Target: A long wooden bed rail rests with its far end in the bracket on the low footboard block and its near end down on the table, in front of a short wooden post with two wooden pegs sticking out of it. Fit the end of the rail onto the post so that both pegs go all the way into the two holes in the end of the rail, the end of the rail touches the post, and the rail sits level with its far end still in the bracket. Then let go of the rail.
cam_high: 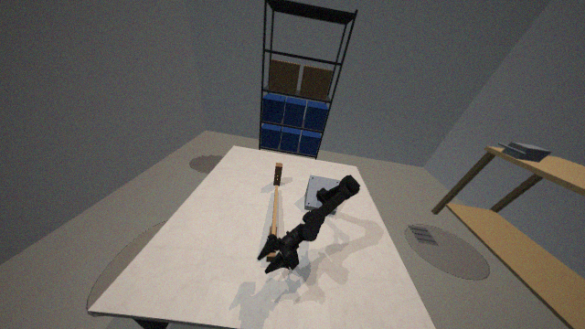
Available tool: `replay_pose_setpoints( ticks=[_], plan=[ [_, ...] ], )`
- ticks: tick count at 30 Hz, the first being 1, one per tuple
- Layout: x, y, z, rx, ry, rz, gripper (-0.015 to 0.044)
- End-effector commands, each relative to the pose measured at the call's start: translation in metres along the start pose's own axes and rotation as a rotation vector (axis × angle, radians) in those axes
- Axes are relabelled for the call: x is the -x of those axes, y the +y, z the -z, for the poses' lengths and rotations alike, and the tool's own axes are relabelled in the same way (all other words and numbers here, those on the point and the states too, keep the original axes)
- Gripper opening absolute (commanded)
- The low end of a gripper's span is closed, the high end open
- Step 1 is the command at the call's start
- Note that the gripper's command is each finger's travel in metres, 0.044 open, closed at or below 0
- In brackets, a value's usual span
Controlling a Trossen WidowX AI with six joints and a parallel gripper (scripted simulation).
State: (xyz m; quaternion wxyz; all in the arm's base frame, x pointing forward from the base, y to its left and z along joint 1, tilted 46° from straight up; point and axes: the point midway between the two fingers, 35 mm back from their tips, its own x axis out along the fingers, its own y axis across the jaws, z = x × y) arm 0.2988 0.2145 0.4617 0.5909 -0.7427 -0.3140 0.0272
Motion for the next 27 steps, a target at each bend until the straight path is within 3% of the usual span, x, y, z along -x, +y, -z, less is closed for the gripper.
replay_pose_setpoints(
  ticks=[1, 8, 15, 27],
  plan=[
    [-0.011, 0.044, 0.015, 0.039, -0.016, -0.144, 0.0440],
    [-0.016, 0.119, 0.052, -0.008, 0.000, -0.363, 0.0440],
    [0.010, 0.223, 0.075, -0.045, -0.068, -0.697, 0.0440],
    [0.140, 0.367, 0.108, -0.461, -0.175, -1.260, 0.0440]
  ],
)
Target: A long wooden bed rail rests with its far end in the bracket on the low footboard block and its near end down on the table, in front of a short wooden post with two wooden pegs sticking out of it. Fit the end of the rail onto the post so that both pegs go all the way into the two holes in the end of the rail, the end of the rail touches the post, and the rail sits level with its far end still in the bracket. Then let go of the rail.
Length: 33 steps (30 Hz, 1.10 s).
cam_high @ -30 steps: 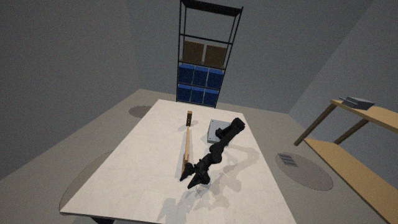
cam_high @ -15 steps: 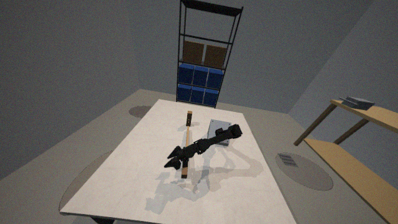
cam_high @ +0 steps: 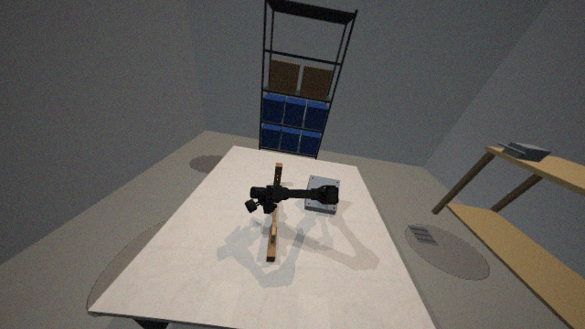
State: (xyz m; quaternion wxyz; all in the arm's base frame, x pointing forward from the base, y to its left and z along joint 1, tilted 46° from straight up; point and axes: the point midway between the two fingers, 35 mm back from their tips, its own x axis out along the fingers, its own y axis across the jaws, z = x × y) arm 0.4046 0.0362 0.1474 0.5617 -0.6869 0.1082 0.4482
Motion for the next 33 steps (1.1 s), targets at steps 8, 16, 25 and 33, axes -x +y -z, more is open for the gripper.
replay_pose_setpoints(
  ticks=[8, 16, 25, 33],
  plan=[
    [0.012, 0.142, 0.027, -0.593, -0.361, -0.321, 0.0440],
    [0.022, 0.161, 0.027, -0.764, -0.455, -0.341, 0.0440],
    [0.011, 0.162, 0.022, -0.764, -0.453, -0.341, 0.0440],
    [0.000, 0.164, 0.016, -0.764, -0.452, -0.341, 0.0440]
  ],
)
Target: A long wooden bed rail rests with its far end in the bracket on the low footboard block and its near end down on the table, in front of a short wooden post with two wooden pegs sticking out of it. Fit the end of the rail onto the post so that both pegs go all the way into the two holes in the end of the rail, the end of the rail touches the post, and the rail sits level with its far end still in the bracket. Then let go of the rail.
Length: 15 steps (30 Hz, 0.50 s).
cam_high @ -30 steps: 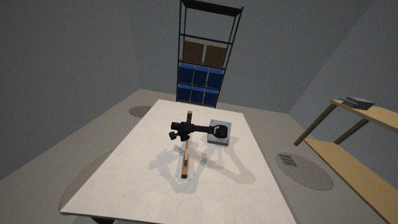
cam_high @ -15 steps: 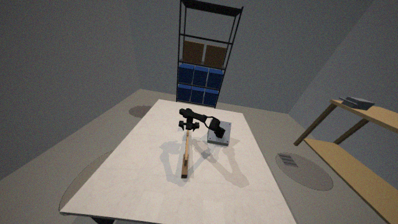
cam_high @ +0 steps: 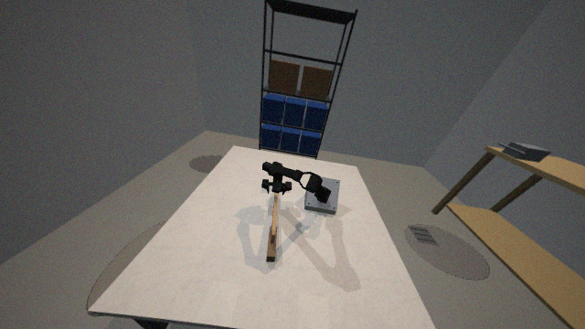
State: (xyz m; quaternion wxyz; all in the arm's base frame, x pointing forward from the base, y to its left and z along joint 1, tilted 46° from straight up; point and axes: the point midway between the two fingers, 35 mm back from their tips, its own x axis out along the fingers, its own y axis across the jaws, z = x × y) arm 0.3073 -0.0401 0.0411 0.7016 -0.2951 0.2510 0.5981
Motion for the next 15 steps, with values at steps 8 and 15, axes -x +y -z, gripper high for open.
replay_pose_setpoints(
  ticks=[8, 15],
  plan=[
    [-0.020, 0.002, -0.001, -0.009, -0.009, -0.007, 0.0440],
    [-0.031, 0.003, -0.001, -0.008, -0.009, -0.006, 0.0440]
  ],
)
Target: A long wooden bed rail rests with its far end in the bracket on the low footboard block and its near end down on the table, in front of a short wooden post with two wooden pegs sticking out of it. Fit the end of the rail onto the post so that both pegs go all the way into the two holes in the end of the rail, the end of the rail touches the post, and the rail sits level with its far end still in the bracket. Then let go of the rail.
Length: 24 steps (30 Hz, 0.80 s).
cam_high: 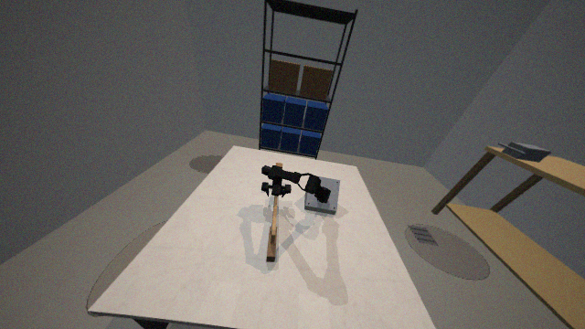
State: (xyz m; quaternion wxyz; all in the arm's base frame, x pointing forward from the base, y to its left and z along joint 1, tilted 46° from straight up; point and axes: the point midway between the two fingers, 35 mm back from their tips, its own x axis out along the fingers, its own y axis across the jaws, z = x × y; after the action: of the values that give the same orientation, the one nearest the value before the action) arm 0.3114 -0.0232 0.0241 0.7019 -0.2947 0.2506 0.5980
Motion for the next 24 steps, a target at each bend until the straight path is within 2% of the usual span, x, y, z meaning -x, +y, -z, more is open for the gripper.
replay_pose_setpoints(
  ticks=[1, 15, 24],
  plan=[
    [-0.008, 0.003, -0.001, -0.008, -0.008, -0.007, 0.0440],
    [-0.028, 0.005, -0.002, -0.008, -0.012, -0.007, 0.0440],
    [-0.028, 0.005, -0.002, -0.008, -0.012, -0.007, 0.0204]
  ],
)
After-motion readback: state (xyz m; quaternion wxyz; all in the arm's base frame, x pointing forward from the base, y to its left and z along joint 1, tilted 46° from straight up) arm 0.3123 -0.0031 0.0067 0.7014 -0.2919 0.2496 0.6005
